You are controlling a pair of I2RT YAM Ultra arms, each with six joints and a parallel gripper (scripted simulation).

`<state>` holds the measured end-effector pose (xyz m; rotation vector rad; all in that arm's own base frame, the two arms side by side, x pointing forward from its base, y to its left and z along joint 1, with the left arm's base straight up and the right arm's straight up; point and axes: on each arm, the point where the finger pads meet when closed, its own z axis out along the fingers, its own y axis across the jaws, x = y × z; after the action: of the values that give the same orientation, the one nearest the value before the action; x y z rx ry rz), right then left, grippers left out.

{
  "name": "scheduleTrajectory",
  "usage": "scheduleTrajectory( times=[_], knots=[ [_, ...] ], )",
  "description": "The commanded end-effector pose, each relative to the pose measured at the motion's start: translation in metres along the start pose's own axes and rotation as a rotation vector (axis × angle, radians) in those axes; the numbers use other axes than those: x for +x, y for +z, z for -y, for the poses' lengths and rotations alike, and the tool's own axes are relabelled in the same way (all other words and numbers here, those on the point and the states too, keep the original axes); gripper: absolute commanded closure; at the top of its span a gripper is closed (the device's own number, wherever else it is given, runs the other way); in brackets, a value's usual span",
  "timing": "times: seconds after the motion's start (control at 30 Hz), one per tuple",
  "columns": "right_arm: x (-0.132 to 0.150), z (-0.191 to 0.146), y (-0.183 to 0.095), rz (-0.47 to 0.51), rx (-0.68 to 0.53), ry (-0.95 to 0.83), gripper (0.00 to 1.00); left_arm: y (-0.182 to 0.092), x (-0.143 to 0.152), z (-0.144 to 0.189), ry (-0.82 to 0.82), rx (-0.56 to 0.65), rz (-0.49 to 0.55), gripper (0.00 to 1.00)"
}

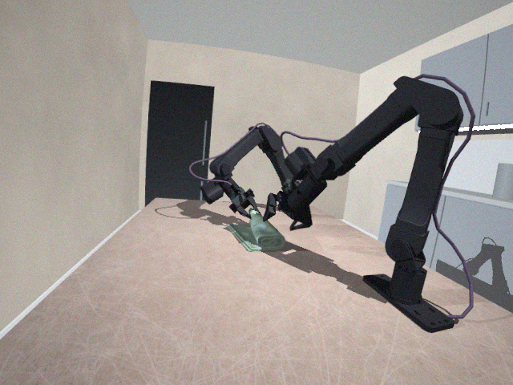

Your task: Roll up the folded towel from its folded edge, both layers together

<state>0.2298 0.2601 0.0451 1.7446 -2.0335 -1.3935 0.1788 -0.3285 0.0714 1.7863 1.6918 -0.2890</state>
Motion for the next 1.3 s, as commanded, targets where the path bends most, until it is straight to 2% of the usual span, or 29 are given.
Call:
scheduleTrajectory(
  times=[0.0, 0.23, 0.6, 0.8, 1.07, 1.17, 1.23, 1.27],
  knots=[
    [0.0, 0.005, 0.002, 0.015, -0.027, 0.006, 0.7, -0.012, -0.011, -0.029, 0.043, -0.019, 0.063, 0.02],
    [0.002, 0.007, 0.003, 0.015, -0.027, 0.006, 0.7, -0.012, -0.009, -0.037, 0.063, -0.004, 0.071, 0.02],
    [0.002, 0.007, 0.003, 0.015, -0.027, 0.006, 0.7, 0.027, 0.02, -0.015, 0.056, -0.01, 0.068, 0.02],
    [0.002, 0.007, 0.003, 0.015, -0.027, 0.006, 0.7, 0.036, 0.026, -0.01, 0.054, -0.011, 0.067, 0.02],
    [0.002, 0.007, 0.003, 0.015, -0.027, 0.006, 0.7, 0.038, 0.011, -0.019, 0.054, -0.011, 0.067, 0.02],
    [0.002, 0.007, 0.003, 0.015, -0.027, 0.006, 0.7, 0.038, 0.011, -0.019, 0.054, -0.011, 0.067, 0.15],
    [0.002, 0.007, 0.003, 0.015, -0.027, 0.006, 0.7, 0.038, 0.011, -0.019, 0.054, -0.011, 0.067, 0.15],
    [0.002, 0.007, 0.003, 0.015, -0.027, 0.006, 0.7, 0.038, 0.011, -0.019, 0.054, -0.011, 0.067, 0.19]
  ],
)
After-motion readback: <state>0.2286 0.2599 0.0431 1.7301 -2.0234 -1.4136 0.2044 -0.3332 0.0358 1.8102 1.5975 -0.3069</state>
